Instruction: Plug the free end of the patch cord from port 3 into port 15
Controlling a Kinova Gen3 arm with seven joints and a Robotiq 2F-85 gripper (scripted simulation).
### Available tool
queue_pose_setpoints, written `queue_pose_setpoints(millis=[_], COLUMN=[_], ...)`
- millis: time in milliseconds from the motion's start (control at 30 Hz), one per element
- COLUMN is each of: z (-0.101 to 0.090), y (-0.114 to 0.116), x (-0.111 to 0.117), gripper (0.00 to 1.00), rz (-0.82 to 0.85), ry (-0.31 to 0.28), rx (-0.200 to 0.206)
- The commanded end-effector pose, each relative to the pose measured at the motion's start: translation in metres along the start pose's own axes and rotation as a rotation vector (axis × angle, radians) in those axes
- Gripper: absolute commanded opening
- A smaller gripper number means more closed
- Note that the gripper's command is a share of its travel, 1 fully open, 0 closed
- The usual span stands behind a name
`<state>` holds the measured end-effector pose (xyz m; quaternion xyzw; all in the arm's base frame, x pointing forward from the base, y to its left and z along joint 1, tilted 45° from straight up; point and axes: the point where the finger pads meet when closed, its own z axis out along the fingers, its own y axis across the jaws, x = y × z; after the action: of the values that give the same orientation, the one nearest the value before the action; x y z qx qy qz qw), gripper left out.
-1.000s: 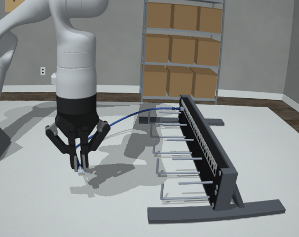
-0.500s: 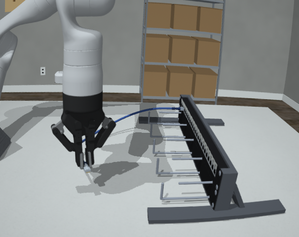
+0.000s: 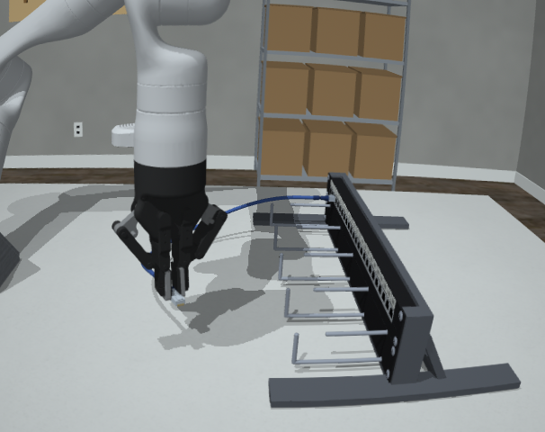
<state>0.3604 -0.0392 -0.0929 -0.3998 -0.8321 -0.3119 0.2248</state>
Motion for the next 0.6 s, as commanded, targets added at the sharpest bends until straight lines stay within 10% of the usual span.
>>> queue_pose_setpoints(millis=[0, 567], z=[-0.004, -0.011], y=[0.008, 0.047], x=[0.000, 0.004], gripper=[0.00, 0.00], rz=[-0.034, -0.261], ry=[-0.006, -0.007], rx=[-0.001, -0.001])
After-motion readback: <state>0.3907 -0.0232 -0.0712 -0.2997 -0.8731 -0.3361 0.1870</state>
